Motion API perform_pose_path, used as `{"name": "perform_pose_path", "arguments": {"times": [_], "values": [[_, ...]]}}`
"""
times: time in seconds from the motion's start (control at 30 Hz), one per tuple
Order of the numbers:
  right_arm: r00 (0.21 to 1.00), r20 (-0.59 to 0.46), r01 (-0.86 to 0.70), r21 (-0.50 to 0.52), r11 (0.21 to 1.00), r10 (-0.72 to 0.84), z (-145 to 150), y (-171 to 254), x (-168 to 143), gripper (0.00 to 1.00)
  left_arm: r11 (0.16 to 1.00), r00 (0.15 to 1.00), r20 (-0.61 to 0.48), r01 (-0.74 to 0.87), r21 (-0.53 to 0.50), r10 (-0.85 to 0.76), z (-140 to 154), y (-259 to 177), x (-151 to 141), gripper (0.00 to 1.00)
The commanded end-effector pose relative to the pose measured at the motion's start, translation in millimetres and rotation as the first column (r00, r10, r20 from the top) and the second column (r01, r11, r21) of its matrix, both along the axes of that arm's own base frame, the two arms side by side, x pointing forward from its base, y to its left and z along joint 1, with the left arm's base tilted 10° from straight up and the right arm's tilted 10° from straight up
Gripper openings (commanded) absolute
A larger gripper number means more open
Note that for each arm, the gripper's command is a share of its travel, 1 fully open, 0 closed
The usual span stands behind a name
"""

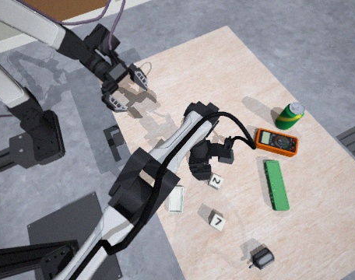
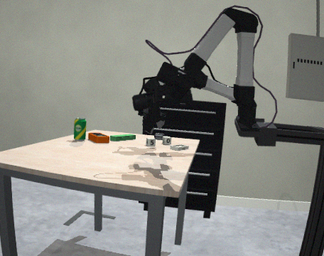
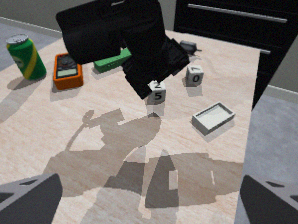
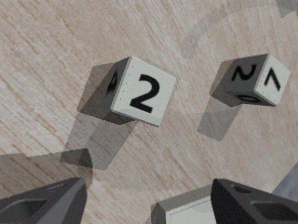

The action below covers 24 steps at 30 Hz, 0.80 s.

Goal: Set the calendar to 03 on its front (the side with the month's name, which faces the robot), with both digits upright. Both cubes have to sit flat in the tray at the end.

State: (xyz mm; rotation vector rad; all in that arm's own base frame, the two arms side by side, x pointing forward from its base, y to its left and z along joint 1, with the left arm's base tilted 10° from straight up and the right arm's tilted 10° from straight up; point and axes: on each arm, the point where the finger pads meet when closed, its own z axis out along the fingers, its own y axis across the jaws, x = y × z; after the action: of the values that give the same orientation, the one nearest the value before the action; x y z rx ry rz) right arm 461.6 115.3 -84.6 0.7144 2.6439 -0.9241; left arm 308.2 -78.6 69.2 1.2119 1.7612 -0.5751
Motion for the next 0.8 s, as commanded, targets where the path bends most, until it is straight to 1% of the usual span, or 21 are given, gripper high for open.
{"name": "perform_pose_path", "arguments": {"times": [0.0,0.07,0.23,0.43,0.5,0.53,0.7,0.77], "values": [[0.980,0.106,0.143,0.214,0.966,-0.169,30.8,16.3,14.1,0.66,1.000,0.999,0.035,0.009,-0.005,-0.008,10.5,1.3,6.6,1.00],[0.955,0.103,0.236,0.302,0.924,-0.277,34.0,5.3,15.6,0.66,1.000,0.999,0.026,0.018,-0.011,-0.018,8.8,-0.9,4.9,1.00],[0.878,0.078,0.385,0.468,0.796,-0.471,43.3,-14.2,20.4,0.66,0.994,0.995,0.035,0.093,-0.058,-0.091,13.4,-18.3,2.6,1.00],[0.786,0.021,0.498,0.572,0.652,-0.618,46.7,-37.0,22.5,0.66,0.983,0.986,0.072,0.157,-0.095,-0.151,22.1,-35.2,7.5,1.00],[0.786,0.021,0.498,0.572,0.652,-0.618,46.7,-37.0,22.5,0.66,0.983,0.986,0.072,0.157,-0.095,-0.151,22.1,-35.2,7.5,1.00],[0.753,0.003,0.517,0.616,0.595,-0.657,50.1,-39.0,24.5,0.66,0.982,0.985,0.072,0.163,-0.100,-0.156,23.4,-37.5,8.2,1.00],[0.636,-0.078,0.580,0.705,0.409,-0.768,57.3,-59.6,24.4,0.66,0.974,0.979,0.075,0.195,-0.115,-0.188,25.7,-49.5,11.8,1.00],[0.587,-0.113,0.587,0.742,0.325,-0.802,60.4,-68.1,25.9,0.66,0.974,0.979,0.071,0.199,-0.106,-0.192,23.9,-53.4,14.8,1.00]]}}
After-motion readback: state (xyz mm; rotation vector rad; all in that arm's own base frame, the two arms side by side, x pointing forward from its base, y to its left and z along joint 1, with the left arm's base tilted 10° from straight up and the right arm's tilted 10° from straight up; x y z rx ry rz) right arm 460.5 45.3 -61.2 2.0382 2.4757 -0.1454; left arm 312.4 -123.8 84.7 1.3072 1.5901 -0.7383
